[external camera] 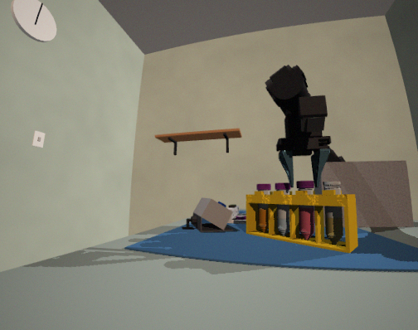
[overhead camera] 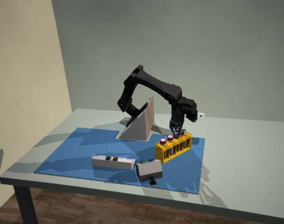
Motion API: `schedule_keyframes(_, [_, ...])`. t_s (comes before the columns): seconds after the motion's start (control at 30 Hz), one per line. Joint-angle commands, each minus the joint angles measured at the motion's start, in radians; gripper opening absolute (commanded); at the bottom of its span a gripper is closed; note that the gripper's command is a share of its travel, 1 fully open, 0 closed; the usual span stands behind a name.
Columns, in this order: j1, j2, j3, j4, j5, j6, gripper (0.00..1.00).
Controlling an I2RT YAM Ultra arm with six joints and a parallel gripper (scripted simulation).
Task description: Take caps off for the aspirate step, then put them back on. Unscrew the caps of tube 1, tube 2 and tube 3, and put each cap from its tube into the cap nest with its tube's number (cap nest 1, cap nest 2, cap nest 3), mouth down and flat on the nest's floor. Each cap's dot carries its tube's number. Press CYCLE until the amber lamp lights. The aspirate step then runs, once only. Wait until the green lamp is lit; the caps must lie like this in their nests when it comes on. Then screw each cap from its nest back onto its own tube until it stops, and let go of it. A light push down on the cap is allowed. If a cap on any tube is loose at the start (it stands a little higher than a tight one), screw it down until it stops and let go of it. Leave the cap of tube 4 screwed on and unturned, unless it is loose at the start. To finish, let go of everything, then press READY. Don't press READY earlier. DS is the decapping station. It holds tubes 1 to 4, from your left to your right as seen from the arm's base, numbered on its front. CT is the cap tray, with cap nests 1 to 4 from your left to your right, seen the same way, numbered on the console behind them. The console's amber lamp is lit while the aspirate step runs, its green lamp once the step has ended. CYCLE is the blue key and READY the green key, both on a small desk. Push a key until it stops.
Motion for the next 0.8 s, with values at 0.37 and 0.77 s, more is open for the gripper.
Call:
schedule_keyframes(0.37, [0.005,-0.009,0.005,0.001,-0.001,0.728,0.49])
schedule_keyframes(0.77, [0.007,-0.008,0.006,0.000,-0.002,1.309,0.49])
